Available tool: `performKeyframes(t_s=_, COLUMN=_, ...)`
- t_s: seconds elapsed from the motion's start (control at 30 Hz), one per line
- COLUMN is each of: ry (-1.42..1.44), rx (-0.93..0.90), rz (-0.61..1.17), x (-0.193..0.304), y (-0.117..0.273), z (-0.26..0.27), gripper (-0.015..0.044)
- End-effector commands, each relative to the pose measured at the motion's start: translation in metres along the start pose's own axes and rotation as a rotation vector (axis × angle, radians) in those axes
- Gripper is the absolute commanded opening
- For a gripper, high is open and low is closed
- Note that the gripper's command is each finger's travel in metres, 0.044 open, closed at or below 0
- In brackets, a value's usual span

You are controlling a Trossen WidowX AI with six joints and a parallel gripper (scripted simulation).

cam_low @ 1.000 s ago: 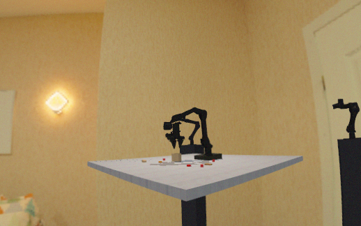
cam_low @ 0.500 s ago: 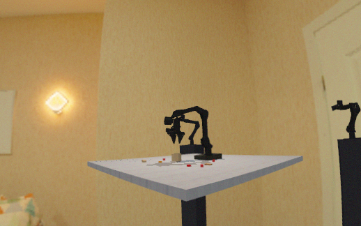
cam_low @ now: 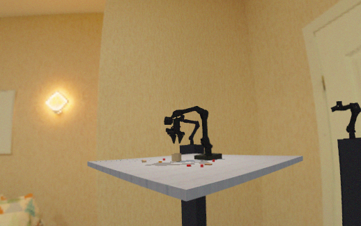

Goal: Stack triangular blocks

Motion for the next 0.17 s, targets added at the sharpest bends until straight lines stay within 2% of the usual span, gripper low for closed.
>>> performKeyframes(t_s=0.0, ry=0.0, rx=0.0, rz=-0.001, x=-0.0003, y=-0.0001, z=0.0003, gripper=0.044)
performKeyframes(t_s=0.13, ry=0.0, rx=0.0, rz=-0.001, x=-0.0003, y=-0.0001, z=0.0003, gripper=0.044)
Point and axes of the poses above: the point midway between the two fingers, 35 mm back from their tips, its own y axis back along the fingers, its own z axis across the jaws, x = y × z, the point moved 1 cm from there along y, back along the fingers, and after that the axes turned 12 degrees about y, right-handed, at the moved point
